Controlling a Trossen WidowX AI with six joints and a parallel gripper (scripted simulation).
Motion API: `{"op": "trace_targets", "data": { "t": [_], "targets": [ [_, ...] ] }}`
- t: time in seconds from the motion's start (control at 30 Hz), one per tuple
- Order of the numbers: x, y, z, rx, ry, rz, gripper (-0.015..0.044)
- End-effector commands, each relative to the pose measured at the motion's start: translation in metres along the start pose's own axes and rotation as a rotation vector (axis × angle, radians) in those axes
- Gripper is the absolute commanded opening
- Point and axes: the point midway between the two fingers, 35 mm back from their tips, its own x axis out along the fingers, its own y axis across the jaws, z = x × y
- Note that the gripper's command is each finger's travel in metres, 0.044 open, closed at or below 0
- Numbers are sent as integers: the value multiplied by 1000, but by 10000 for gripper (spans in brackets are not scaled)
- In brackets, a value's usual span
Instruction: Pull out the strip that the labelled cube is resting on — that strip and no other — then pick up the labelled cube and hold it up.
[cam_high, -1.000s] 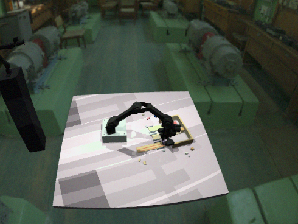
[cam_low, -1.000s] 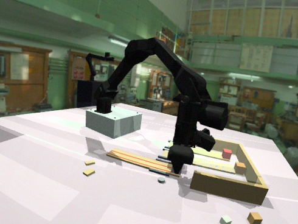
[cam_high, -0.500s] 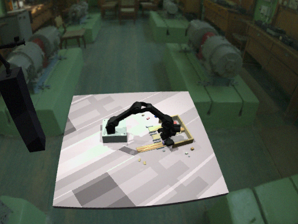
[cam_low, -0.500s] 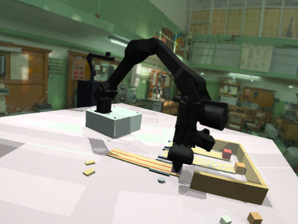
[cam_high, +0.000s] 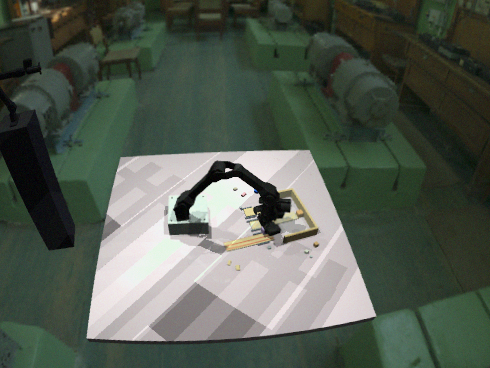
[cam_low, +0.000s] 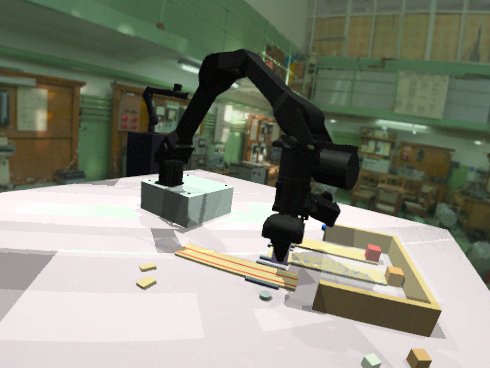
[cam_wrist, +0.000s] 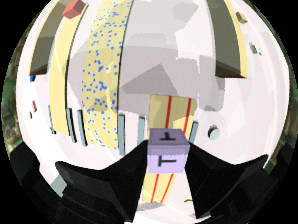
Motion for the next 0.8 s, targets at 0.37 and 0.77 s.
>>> {"op": "trace_targets", "data": {
  "t": [0.37, 0.77],
  "targets": [
    [-15, 20, -35, 4, 11, 3, 0],
    [-16, 40, -71, 4, 14, 5, 0]
  ]
}}
